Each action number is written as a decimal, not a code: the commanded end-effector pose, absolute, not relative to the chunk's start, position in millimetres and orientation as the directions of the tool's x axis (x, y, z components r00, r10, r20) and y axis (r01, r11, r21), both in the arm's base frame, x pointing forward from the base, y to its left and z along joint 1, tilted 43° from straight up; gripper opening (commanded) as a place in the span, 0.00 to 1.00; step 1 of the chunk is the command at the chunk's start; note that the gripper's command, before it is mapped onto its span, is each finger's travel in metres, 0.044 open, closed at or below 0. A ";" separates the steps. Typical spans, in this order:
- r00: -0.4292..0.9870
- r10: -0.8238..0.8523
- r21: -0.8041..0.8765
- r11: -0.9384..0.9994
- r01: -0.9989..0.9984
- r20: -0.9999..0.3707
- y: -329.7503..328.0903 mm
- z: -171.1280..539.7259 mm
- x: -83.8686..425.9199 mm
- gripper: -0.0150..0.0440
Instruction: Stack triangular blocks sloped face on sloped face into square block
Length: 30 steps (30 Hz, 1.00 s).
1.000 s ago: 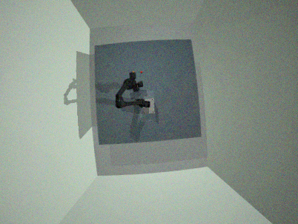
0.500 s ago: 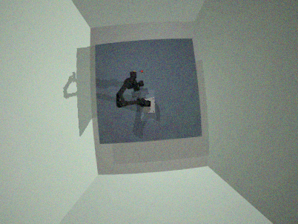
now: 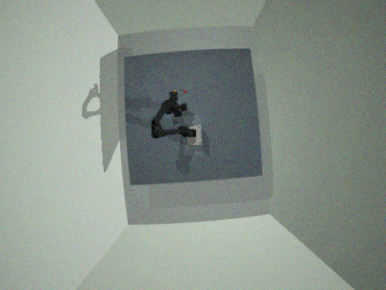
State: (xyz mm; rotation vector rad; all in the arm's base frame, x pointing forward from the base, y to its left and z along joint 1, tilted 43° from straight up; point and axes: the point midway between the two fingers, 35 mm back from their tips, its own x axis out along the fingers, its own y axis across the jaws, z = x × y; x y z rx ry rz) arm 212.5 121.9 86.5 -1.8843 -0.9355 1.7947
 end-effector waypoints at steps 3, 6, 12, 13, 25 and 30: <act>-0.034 0.684 -0.674 -0.709 0.207 -0.729 121.9 86.6 212.5 1.00; -0.034 0.684 -0.674 -0.709 0.207 -0.729 121.9 86.6 212.5 1.00; -0.033 0.681 -0.671 -0.712 0.207 -0.732 115.8 92.0 214.7 1.00; -0.032 0.678 -0.669 -0.714 0.206 -0.734 109.8 97.5 216.6 1.00; -0.036 0.681 -0.672 -0.712 0.205 -0.732 46.5 165.9 216.5 1.00; -0.020 0.681 -0.670 -0.714 0.203 -0.732 49.8 162.3 218.6 1.00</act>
